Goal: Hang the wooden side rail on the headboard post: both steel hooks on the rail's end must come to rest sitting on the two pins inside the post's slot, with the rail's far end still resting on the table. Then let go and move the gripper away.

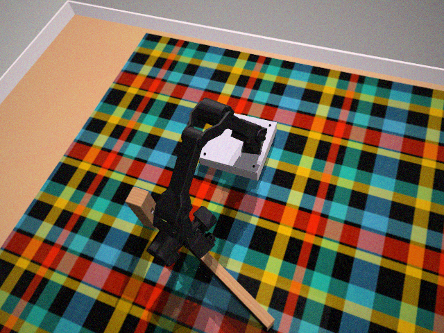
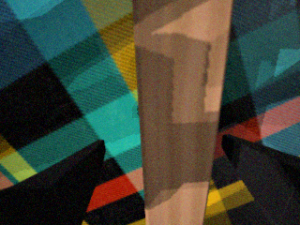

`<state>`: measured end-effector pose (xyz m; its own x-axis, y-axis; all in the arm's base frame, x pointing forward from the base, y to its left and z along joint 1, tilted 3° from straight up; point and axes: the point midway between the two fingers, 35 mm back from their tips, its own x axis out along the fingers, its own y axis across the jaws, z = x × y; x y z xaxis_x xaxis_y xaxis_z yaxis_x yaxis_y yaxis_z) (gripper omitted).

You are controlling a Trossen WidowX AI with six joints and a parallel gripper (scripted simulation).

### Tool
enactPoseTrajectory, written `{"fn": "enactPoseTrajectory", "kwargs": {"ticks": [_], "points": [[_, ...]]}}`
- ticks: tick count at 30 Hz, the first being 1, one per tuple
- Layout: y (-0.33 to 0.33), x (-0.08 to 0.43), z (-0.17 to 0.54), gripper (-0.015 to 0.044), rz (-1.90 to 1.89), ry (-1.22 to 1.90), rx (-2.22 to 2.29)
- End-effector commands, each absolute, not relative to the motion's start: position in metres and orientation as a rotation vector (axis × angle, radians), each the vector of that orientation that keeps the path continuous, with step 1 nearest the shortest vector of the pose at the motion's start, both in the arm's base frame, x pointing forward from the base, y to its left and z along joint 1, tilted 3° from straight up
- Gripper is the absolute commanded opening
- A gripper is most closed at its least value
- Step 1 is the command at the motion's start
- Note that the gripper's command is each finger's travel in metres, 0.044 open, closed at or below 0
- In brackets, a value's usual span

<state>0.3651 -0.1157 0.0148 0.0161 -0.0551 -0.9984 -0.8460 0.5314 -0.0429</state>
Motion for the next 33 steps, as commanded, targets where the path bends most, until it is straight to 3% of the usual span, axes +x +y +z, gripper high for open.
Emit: {"fn": "enactPoseTrajectory", "kwargs": {"ticks": [1,12,17,20,33], "points": [[-0.1151,0.3642,0.0117,0.0388,0.752,1.436,-0.833],[-0.1151,0.3642,0.0117,0.0099,0.752,1.436,-0.833],[-0.1151,0.3642,0.0117,0.0065,0.752,1.436,-0.833],[-0.1151,0.3642,0.0117,0.0,0.752,1.436,-0.833],[-0.1133,0.3622,0.0122,0.0,0.796,1.42,-0.876]]}}
